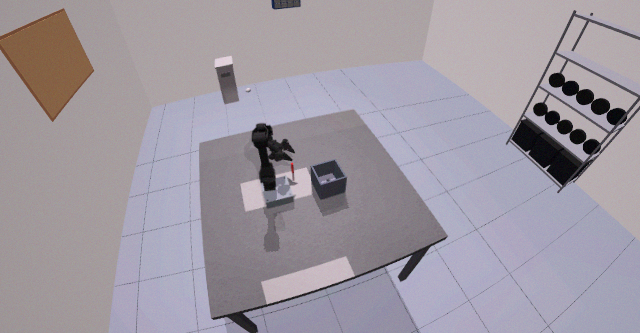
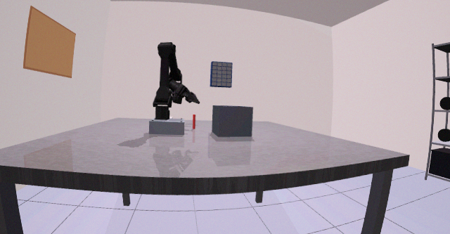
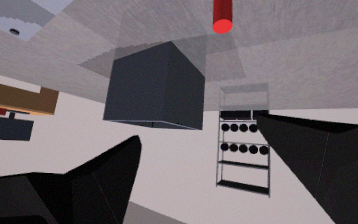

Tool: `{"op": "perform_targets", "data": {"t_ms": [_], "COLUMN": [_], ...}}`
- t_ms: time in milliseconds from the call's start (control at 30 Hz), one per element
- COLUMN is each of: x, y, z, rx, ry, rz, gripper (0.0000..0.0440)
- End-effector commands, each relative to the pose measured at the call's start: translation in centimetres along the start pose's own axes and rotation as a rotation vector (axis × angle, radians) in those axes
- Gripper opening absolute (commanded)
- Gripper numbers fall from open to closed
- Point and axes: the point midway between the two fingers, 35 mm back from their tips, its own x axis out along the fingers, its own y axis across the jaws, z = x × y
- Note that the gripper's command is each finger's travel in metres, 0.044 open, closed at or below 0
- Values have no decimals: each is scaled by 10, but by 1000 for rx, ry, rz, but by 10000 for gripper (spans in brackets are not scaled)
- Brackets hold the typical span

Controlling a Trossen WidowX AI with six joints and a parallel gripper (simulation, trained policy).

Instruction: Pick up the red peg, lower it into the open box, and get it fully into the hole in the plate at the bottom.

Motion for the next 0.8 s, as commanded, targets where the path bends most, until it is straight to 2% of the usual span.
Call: {"op": "perform_targets", "data": {"t_ms": [0, 767], "x": [-1, 3], "y": [-3, -7], "z": [-1, -3], "rx": [155, 940], "ry": [-31, -156], "rz": [4, 114], "gripper": [440, 440]}}
